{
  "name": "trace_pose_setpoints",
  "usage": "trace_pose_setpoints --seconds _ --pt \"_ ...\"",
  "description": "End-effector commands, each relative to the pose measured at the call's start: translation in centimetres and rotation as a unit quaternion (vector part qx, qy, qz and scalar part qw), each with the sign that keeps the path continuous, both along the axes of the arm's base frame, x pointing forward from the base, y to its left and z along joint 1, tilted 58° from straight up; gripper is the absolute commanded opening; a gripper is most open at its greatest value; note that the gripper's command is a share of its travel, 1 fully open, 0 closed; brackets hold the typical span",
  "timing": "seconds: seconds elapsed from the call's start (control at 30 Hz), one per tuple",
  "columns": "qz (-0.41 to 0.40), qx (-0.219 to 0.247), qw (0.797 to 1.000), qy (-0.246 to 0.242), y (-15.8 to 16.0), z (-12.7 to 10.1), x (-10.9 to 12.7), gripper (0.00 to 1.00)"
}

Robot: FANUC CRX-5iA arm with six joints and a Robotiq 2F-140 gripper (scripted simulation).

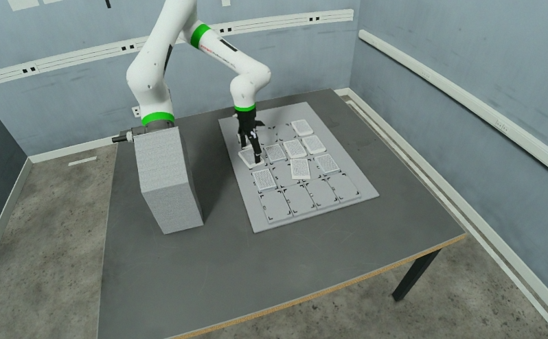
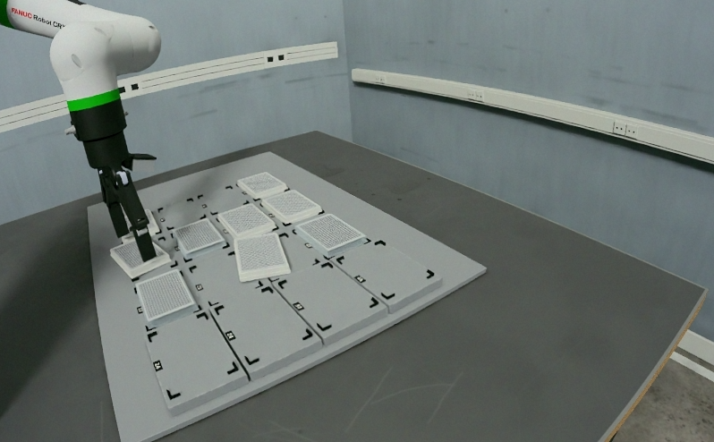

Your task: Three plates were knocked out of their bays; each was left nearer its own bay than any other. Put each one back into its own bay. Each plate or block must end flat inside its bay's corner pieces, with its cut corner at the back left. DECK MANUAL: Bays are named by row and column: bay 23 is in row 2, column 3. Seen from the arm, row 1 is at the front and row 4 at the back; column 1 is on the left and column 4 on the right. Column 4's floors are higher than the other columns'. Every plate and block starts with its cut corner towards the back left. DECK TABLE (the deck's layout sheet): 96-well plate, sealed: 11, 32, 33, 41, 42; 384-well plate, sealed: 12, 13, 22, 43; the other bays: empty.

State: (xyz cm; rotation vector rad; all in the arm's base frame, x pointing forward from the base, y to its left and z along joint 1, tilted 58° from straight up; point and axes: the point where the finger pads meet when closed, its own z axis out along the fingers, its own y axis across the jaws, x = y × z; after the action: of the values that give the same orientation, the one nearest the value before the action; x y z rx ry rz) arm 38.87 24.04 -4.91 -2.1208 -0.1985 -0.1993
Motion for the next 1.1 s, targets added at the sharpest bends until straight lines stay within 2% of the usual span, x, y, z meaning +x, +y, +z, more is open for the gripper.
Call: trace_pose_setpoints --seconds 0.0,0.57,1.07 --pt "0.0 0.0 1.0 0.0 -0.1 0.0 0.0 1.0" --pt "0.0 0.0 1.0 0.0 1.6 -1.0 0.2 1.0" --pt "0.0 0.0 1.0 0.0 1.6 -1.0 0.2 0.99"
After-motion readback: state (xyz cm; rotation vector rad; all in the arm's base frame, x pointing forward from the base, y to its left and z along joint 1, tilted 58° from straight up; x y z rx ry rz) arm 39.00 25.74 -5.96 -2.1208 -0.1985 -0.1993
